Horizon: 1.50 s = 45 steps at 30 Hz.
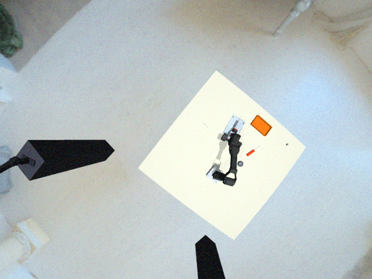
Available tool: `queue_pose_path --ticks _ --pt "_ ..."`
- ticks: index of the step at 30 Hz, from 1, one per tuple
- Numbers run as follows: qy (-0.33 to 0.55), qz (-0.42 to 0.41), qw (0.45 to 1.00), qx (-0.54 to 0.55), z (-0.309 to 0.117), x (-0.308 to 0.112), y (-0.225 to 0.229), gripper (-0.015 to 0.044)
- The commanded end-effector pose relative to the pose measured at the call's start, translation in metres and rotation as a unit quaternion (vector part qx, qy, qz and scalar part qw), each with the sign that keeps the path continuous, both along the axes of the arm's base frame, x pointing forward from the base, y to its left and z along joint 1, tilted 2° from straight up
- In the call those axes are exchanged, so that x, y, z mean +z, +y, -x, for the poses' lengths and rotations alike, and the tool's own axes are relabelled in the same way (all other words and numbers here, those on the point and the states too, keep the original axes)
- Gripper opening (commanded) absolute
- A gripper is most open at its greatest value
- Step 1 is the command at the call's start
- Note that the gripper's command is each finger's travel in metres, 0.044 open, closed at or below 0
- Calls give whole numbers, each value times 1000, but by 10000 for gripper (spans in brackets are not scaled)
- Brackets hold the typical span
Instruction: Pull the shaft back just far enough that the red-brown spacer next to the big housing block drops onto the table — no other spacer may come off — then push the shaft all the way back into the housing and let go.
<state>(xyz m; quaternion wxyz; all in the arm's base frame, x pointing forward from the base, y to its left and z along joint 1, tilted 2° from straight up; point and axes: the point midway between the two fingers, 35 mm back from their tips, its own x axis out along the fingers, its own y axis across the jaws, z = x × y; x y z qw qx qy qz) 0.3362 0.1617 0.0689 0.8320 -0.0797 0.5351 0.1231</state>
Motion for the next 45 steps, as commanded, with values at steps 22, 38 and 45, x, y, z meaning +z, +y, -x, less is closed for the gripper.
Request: queue_pose_path --ticks 22,38,45 --pt "-167 -58 984 -20 36 -5 -15 440" --pt "-167 -58 984 -20 32 -8 -13 440" --pt "-168 -58 984 -20 24 -16 -11 440"
